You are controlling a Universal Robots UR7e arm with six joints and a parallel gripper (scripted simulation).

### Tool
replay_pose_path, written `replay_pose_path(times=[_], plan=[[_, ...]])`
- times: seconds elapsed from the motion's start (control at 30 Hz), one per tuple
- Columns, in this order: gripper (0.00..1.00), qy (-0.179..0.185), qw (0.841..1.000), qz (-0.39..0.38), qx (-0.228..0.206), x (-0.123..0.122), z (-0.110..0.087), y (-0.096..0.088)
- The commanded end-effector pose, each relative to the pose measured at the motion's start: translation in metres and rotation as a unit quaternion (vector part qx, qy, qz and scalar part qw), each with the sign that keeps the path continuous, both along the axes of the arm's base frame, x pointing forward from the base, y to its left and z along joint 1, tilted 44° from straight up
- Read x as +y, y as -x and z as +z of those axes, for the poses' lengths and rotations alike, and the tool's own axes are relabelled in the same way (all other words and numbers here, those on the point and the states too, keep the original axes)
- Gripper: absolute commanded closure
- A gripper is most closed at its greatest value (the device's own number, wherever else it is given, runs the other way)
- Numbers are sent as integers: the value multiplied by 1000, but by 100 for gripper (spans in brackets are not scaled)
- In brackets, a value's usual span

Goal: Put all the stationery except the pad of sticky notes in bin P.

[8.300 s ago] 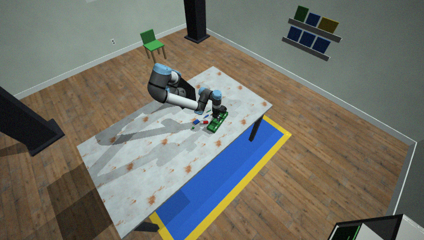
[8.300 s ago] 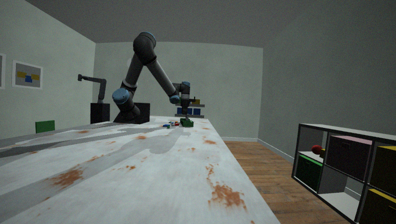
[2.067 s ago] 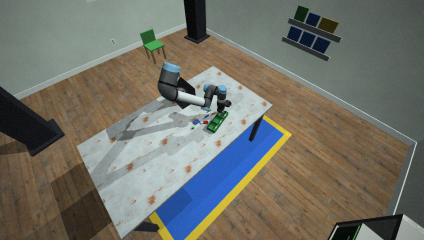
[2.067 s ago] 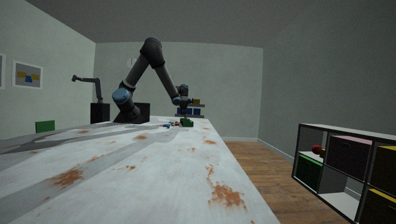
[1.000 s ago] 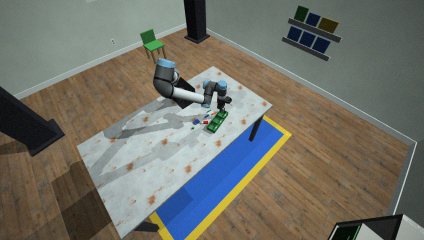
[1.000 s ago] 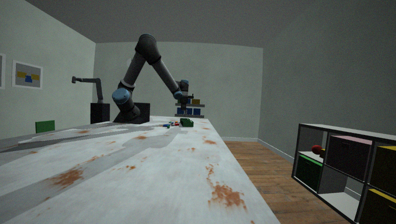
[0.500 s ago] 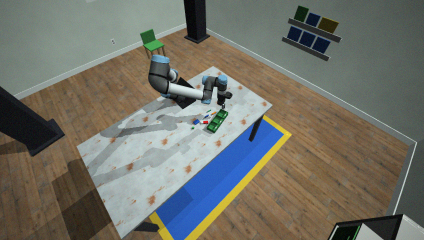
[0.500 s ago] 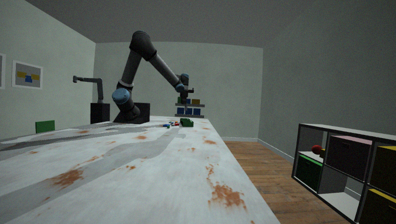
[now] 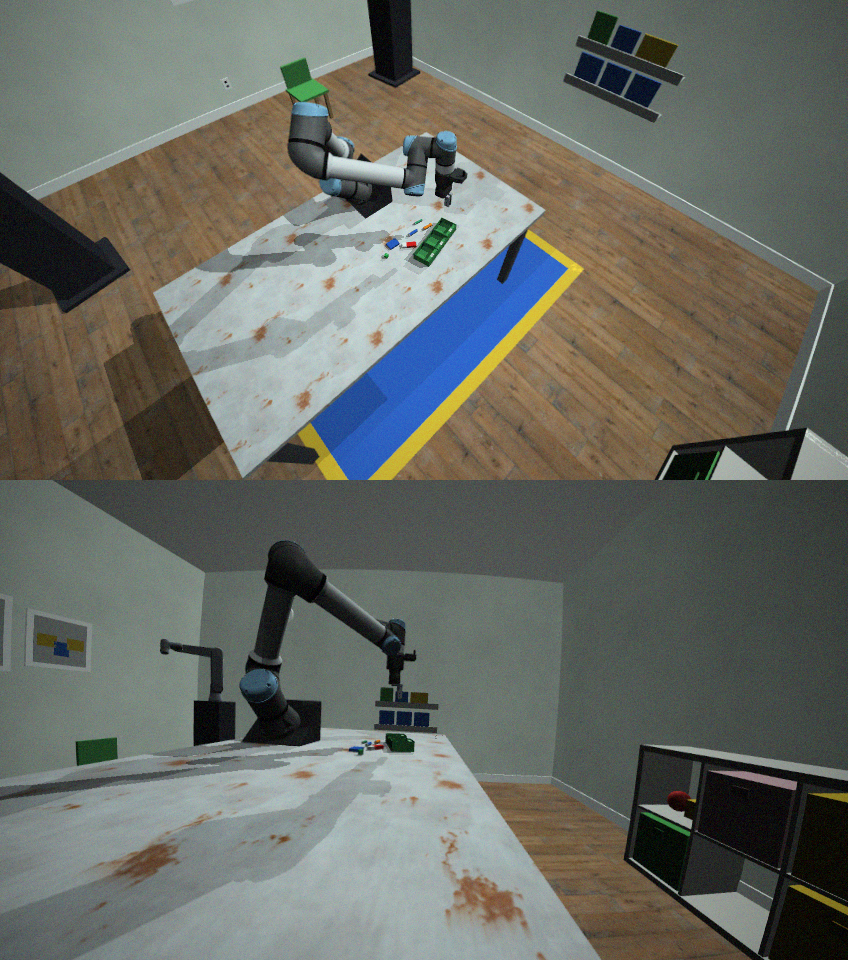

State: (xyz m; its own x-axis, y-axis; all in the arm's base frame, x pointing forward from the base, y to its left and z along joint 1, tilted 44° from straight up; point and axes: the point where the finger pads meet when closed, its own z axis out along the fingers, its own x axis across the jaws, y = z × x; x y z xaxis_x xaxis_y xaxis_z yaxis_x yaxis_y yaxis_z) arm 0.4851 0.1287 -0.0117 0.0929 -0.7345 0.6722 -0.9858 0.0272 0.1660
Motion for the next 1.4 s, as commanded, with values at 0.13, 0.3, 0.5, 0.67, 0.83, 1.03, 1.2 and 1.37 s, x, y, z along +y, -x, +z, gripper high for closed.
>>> replay_pose_path(times=[0.13,0.3,0.5,0.67,0.83,1.03,1.2,1.37], plan=[[69,1,1000,-1,2,2,2,0],[25,-10,997,53,52,-20,6,11],[25,-19,987,112,113,-64,14,33],[25,-25,974,158,162,-101,20,51],[25,-33,958,198,203,-123,24,62],[25,-49,937,250,238,-167,31,84],[25,-49,937,250,239,-202,39,102],[25,-49,937,250,239,-206,43,104]])
